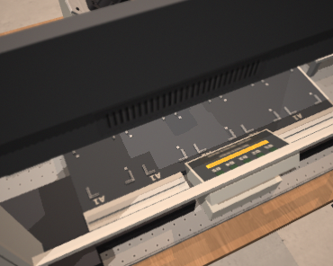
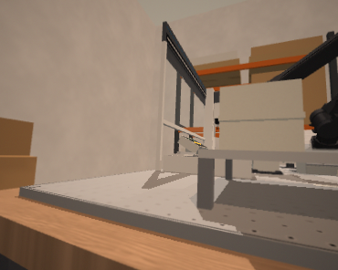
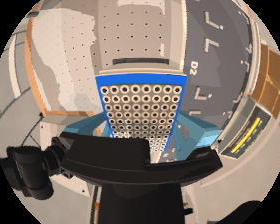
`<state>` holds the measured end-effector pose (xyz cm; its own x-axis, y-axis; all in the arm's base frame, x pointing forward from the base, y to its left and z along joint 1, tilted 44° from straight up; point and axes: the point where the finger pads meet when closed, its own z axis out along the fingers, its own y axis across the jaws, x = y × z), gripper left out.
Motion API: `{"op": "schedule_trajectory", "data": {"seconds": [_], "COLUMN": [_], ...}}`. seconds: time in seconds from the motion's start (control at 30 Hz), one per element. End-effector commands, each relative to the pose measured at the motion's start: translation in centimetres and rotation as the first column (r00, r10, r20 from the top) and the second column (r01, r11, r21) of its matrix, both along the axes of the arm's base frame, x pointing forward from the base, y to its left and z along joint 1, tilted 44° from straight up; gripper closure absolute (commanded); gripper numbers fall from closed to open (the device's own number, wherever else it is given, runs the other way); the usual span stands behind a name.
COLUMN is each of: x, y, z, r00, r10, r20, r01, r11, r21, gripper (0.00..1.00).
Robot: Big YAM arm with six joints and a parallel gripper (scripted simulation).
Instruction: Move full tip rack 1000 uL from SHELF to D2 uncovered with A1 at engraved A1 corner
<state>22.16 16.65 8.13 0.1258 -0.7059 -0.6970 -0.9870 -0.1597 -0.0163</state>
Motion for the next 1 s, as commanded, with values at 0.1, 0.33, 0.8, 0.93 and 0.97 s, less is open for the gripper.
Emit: {"op": "schedule_trajectory", "data": {"seconds": [0.1,0.33,0.8,0.93,0.97], "x": [0.92,0.87,0.87,0.87,0.87], "y": [0.33,0.18,0.18,0.18,0.18], "z": [0.44,0.62,0.62,0.62,0.62], "r00": [1.000,1.000,1.000,1.000,1.000], "r10": [-0.007,-0.005,-0.005,-0.005,-0.005], "r20": [0.018,0.022,0.022,0.022,0.022], "r01": [0.007,0.005,0.005,0.005,0.005], "r11": [1.000,1.000,1.000,1.000,1.000], "r21": [0.006,0.007,0.007,0.007,0.007], "gripper": [1.00,1.00,0.00,0.00,0.00]}}
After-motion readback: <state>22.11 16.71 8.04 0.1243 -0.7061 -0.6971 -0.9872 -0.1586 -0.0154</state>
